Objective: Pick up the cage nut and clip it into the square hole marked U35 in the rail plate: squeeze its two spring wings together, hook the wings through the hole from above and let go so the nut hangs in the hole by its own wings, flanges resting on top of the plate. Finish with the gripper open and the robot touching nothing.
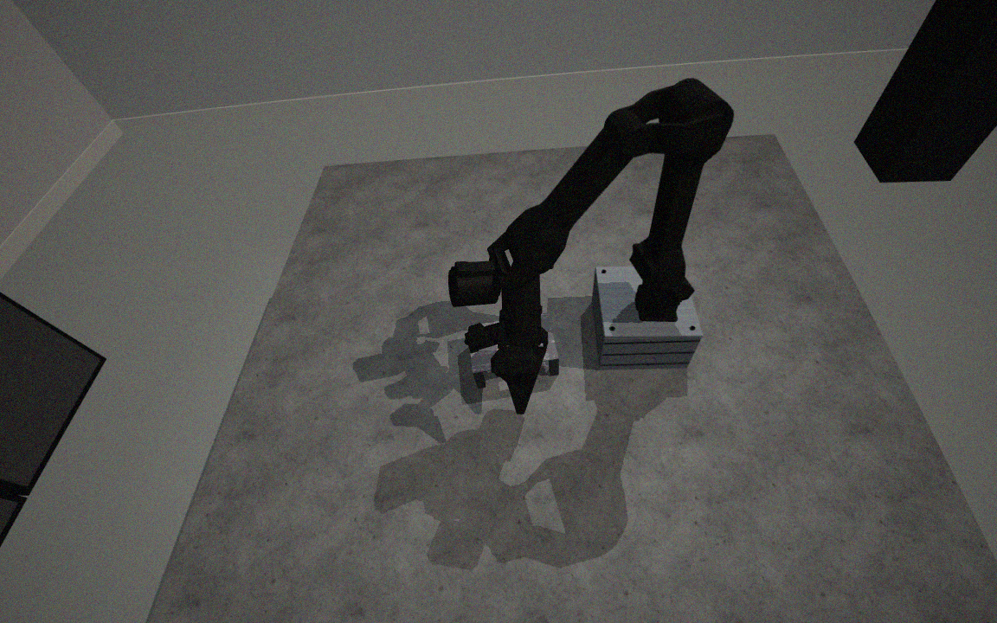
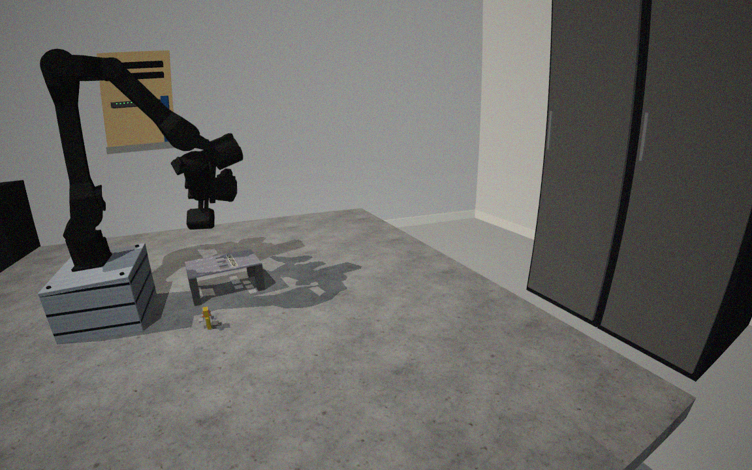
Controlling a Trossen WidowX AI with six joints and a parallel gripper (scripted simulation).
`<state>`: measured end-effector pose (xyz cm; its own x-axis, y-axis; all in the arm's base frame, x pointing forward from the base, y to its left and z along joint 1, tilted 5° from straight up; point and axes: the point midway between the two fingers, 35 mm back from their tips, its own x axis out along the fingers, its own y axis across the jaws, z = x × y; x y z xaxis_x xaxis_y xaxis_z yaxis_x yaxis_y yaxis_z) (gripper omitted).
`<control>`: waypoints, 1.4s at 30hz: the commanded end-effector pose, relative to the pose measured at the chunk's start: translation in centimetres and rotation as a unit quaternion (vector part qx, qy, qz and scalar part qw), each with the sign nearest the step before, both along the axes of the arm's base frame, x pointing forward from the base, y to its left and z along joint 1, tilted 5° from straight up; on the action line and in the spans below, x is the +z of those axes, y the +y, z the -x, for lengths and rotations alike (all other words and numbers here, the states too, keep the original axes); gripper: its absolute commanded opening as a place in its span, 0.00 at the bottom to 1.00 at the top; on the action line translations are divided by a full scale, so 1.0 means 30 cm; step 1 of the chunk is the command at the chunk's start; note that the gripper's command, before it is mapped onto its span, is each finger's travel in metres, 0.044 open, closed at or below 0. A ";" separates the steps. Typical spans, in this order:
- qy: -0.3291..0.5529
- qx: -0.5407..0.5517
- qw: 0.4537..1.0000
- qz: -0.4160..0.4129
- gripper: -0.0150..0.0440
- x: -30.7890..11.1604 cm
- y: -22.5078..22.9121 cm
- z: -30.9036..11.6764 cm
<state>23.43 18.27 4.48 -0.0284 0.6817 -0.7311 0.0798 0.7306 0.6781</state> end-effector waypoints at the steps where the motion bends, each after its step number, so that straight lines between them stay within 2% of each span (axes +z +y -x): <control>1: -0.176 0.126 0.971 0.105 1.00 -0.046 -0.225 -0.119; 11: -0.274 0.292 0.892 0.209 1.00 -0.084 -0.468 -0.157; 21: -0.298 0.478 0.779 0.274 1.00 -0.104 -0.717 -0.132; 27: -0.286 0.595 0.698 0.278 1.00 -0.109 -0.859 -0.087; 34: -0.257 0.718 0.599 0.244 1.00 -0.106 -1.008 -0.011; 42: -0.255 0.726 0.591 0.240 1.00 -0.106 -1.019 -0.005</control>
